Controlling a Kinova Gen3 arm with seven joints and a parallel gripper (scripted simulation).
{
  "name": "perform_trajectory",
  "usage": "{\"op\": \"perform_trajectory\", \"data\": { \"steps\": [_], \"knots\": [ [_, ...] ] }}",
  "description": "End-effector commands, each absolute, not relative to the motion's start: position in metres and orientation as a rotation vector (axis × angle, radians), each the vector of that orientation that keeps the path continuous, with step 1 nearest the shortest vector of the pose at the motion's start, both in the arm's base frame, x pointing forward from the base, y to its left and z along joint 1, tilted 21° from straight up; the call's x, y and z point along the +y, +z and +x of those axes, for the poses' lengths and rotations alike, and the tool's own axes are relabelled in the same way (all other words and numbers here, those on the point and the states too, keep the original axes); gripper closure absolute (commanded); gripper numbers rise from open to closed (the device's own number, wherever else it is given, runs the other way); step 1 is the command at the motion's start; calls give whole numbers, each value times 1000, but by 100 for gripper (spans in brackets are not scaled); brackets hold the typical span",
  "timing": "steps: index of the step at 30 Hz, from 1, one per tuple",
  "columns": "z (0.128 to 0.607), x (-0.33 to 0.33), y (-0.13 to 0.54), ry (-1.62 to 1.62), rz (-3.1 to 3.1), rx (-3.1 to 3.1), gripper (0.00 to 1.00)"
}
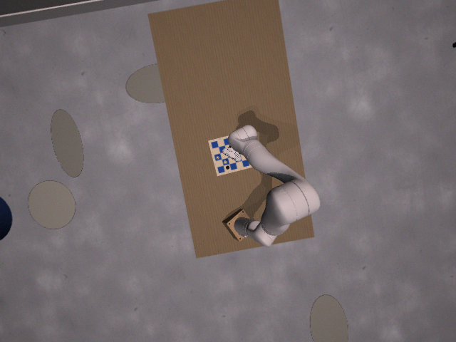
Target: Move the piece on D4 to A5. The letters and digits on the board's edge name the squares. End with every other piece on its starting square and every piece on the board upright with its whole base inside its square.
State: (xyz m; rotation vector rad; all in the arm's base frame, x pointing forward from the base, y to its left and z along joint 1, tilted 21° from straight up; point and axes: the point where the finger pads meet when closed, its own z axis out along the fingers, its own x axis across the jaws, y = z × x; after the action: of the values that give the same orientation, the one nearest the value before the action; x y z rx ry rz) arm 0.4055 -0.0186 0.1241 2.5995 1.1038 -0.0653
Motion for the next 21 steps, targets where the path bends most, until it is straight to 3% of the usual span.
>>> {"op": "perform_trajectory", "data": {
  "steps": [1, 21],
  "knots": [
    [406, -16, 123, -47, 2631, 1010, 0],
    [423, -25, 121, 148, 2816, 20, 0]
  ]
}}
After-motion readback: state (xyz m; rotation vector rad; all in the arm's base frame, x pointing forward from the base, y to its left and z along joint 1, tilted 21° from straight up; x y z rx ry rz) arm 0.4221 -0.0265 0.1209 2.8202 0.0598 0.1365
